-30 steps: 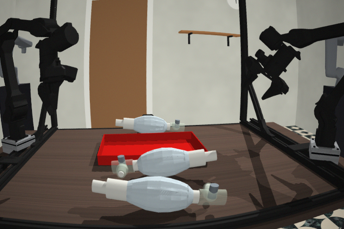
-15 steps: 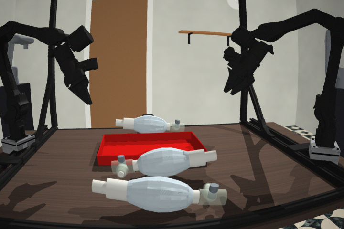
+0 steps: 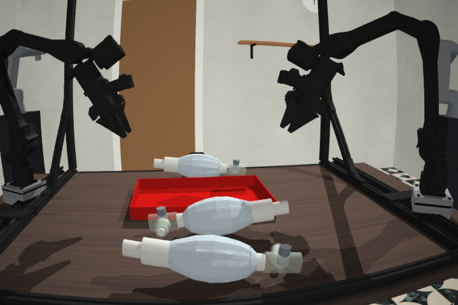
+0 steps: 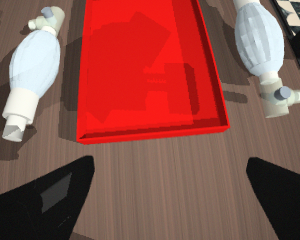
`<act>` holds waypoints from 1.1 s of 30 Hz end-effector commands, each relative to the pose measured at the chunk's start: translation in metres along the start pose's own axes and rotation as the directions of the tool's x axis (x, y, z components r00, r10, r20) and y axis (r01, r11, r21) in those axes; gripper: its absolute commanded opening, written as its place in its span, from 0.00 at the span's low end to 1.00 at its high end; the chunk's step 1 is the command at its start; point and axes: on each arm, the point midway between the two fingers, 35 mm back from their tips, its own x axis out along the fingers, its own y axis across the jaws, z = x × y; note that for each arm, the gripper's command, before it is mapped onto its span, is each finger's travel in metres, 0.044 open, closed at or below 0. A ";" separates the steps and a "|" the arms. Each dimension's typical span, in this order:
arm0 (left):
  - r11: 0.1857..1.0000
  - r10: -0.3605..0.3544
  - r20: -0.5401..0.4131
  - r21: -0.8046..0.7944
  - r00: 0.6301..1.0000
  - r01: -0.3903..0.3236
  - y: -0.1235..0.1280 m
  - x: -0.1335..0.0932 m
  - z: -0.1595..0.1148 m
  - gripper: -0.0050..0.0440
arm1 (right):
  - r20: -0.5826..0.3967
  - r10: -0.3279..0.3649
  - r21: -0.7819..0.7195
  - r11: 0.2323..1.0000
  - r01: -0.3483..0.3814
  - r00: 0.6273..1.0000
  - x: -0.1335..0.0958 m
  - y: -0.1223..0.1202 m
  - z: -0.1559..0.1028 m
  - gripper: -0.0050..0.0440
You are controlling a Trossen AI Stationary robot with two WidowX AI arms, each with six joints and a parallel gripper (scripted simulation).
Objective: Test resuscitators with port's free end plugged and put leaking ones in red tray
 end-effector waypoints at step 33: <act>0.997 0.028 -0.002 -0.077 1.000 -0.028 0.000 0.008 0.004 0.94 | -0.021 -0.020 0.077 0.997 0.022 1.000 0.111 -0.194 0.122 1.00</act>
